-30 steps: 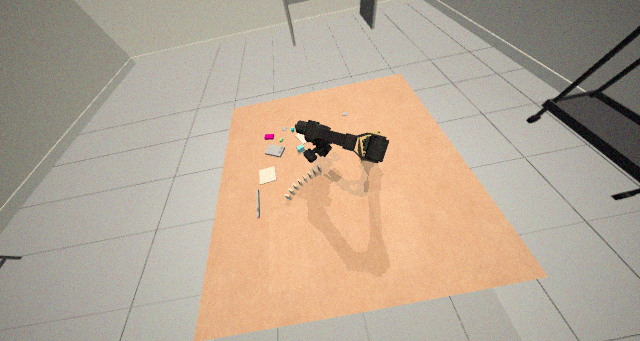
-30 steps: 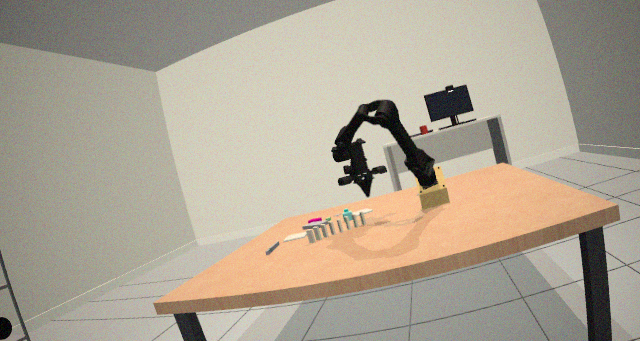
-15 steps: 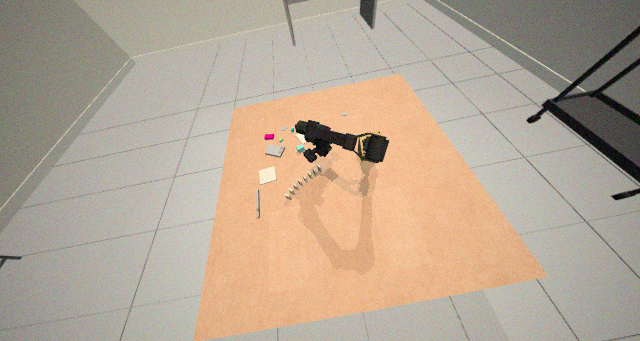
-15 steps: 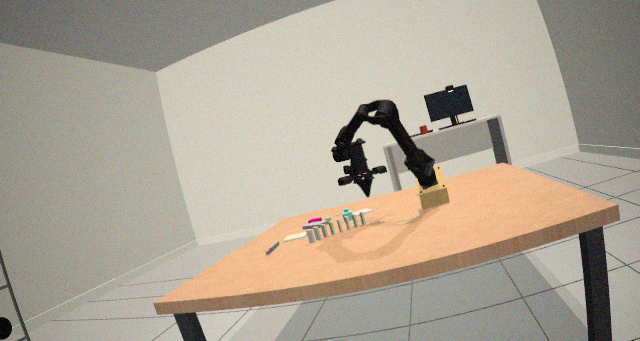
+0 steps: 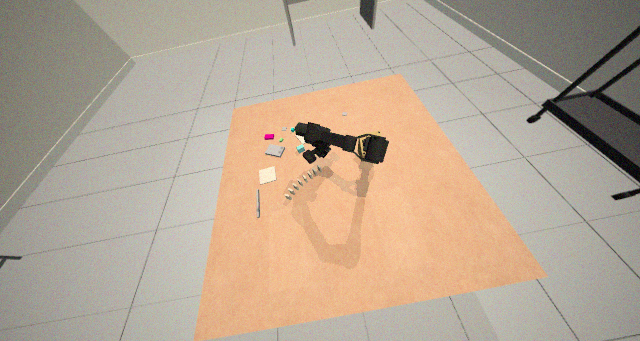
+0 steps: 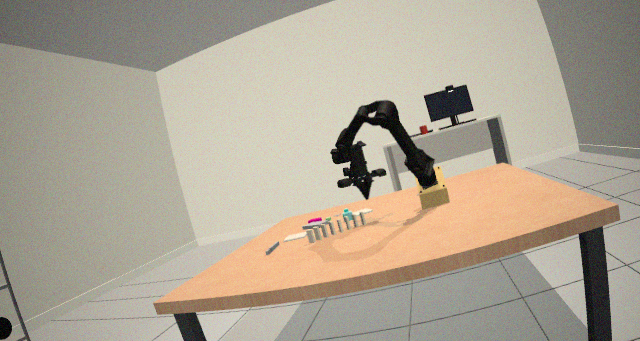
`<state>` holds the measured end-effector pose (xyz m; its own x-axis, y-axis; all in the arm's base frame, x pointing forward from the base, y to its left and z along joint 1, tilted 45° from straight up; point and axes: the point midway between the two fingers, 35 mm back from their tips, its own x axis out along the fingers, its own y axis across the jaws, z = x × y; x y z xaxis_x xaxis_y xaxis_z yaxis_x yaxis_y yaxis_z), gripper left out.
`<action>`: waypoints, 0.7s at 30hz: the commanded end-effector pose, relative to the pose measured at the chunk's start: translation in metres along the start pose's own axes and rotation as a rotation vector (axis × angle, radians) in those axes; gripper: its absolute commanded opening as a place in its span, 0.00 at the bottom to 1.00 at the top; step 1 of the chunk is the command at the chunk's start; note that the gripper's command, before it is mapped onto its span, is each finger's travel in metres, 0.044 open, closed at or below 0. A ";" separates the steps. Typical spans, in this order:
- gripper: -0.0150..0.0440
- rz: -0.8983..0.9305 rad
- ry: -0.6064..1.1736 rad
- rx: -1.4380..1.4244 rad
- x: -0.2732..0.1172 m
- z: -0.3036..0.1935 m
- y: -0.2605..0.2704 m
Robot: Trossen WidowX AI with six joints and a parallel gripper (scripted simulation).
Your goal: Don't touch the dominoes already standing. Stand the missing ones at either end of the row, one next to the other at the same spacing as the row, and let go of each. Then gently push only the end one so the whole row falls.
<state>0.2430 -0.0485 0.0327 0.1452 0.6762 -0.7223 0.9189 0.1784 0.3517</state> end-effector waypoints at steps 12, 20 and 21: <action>0.25 -0.005 0.021 0.005 0.070 -0.006 0.002; 0.25 -0.005 0.020 0.005 0.070 -0.004 0.015; 0.25 -0.005 0.020 0.005 0.070 -0.004 0.016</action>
<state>0.2600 0.0042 -0.0107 0.1305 0.6873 -0.7146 0.9203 0.1842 0.3452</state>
